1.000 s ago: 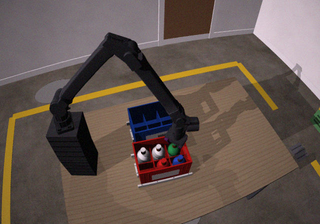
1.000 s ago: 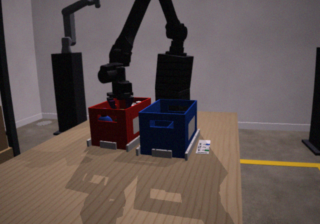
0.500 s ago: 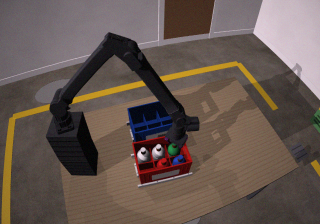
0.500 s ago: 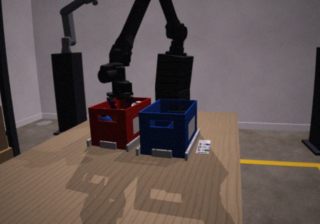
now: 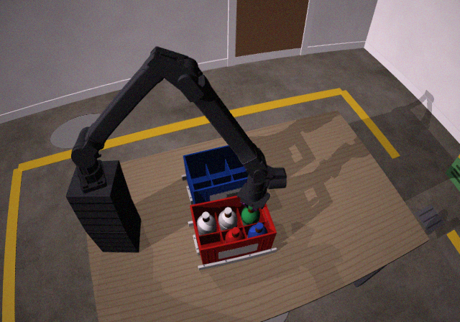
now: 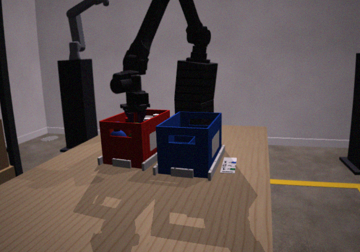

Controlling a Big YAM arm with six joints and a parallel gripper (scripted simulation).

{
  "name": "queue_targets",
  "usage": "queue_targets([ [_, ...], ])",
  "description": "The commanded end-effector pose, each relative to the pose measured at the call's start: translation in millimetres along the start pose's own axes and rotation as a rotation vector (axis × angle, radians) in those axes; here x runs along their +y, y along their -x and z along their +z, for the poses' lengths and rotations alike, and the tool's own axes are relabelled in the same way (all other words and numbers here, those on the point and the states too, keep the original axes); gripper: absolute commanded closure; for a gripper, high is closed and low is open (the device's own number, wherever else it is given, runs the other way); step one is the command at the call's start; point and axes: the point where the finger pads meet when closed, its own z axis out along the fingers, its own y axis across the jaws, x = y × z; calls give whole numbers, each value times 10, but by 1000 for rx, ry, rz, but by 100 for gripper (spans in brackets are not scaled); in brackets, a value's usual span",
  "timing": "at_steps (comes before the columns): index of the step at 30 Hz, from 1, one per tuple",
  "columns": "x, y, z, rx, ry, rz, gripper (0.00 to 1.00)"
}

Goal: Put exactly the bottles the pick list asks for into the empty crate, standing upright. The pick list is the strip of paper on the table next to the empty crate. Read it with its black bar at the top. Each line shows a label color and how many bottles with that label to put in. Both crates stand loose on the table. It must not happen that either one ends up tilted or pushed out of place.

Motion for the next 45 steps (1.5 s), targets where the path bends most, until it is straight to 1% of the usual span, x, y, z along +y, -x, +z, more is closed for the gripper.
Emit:
queue_targets([
  [1,-182,236,-165,-35,-45,-12,100],
  [33,-167,244,-189,-30,-38,-12,100],
  [34,-198,265,-271,-36,-47,-13,100],
  [36,-205,245,-305,-36,-47,-12,100],
  [40,-97,102,-308,-18,-23,-7,100],
  [43,-74,71,-312,-15,-18,-6,100],
  [45,-106,71,-358,-18,-22,-6,100],
])
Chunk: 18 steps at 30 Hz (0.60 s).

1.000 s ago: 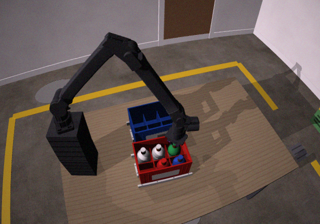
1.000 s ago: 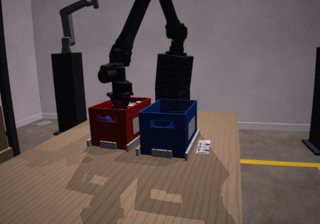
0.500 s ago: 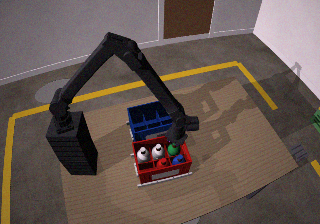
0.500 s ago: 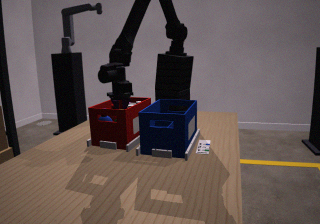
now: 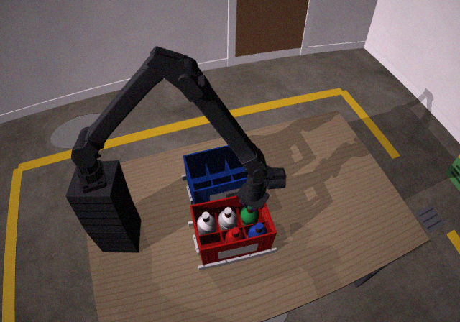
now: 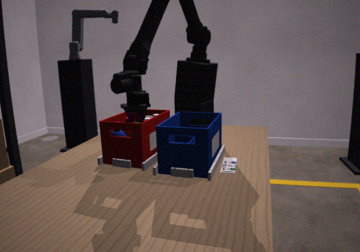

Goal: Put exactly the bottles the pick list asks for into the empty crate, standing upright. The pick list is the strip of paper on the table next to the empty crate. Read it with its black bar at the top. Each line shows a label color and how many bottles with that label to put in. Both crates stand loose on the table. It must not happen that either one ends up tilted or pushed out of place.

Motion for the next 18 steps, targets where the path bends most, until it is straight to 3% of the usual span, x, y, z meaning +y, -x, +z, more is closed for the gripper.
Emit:
queue_targets([
  [1,-146,86,-378,-25,-32,-6,100],
  [18,-135,50,-623,-23,-30,-2,100],
])
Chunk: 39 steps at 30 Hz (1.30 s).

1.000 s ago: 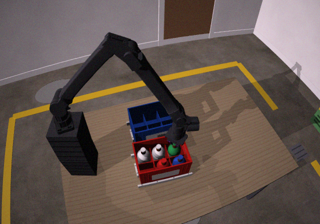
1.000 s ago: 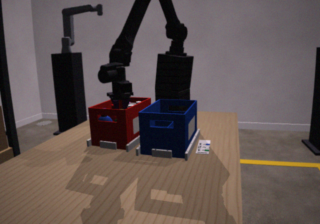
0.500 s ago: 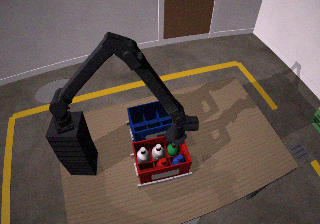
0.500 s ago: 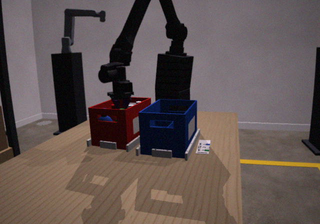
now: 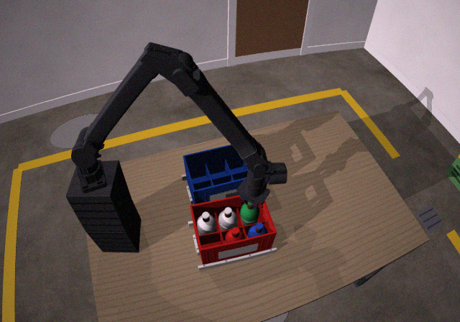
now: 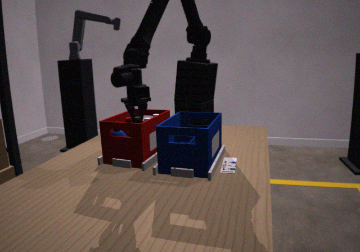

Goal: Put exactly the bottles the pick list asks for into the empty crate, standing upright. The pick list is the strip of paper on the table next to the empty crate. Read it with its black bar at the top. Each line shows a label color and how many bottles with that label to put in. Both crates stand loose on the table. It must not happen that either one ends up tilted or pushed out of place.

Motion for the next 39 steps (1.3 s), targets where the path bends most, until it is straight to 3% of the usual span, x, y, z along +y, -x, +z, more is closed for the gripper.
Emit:
queue_targets([
  [1,-173,38,-421,-26,-35,3,100],
  [39,-165,32,-997,-28,-38,3,100],
])
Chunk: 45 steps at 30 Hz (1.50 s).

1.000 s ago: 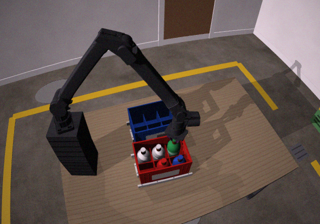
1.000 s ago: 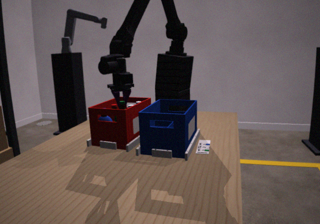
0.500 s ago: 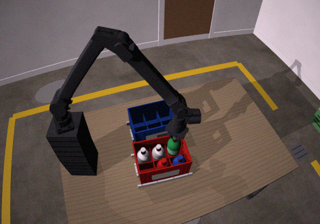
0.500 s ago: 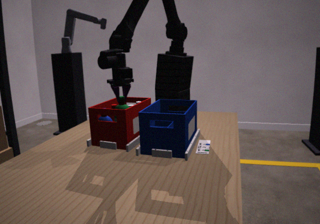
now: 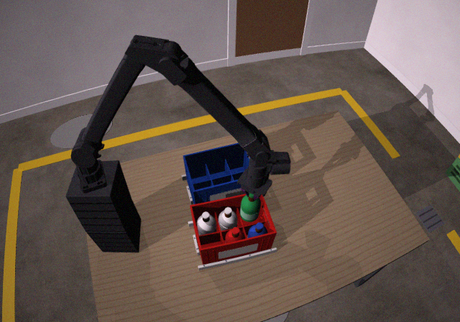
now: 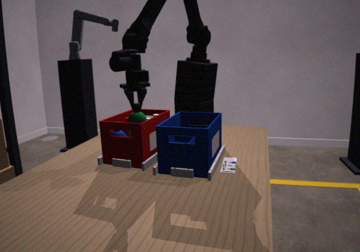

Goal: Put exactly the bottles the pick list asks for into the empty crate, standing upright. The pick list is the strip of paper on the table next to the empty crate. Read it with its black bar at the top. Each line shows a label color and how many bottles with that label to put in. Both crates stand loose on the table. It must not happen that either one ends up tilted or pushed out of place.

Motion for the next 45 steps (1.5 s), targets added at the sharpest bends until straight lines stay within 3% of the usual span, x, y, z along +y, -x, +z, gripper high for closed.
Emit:
queue_targets([
  [1,-176,34,-473,-32,-45,3,100],
  [45,-283,118,-1225,-51,-76,-2,100],
])
